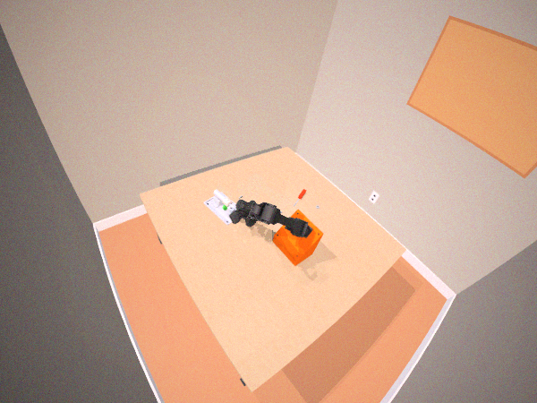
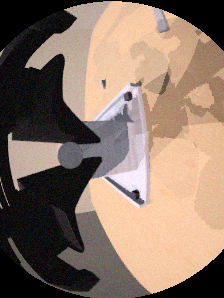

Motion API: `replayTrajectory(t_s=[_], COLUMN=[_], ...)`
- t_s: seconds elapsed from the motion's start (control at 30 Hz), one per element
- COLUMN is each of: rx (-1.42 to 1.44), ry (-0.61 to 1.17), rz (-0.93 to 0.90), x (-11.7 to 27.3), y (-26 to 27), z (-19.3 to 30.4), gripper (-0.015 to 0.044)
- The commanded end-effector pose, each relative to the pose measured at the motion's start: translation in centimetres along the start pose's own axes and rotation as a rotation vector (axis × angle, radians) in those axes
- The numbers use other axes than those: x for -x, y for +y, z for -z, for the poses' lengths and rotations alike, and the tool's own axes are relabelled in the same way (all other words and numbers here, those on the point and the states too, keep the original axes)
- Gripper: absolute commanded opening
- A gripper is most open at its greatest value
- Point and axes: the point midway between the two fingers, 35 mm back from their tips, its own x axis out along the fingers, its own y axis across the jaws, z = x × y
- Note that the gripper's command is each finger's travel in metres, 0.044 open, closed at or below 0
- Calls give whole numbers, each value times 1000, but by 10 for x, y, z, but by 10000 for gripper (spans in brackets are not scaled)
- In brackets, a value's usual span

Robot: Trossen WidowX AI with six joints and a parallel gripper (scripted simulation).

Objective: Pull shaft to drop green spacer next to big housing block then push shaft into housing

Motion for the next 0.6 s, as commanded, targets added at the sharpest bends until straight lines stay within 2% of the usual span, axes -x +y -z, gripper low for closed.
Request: replayTrajectory(t_s=[0.0, 0.47, 0.57], rx=[4, 4, 0], ry=[4, 4, -6], rz=[1, 1, 1], x=[-1, -3, -1], y=[-1, -1, 0], z=[2, 5, 1], gripper=[0, 0, 79])
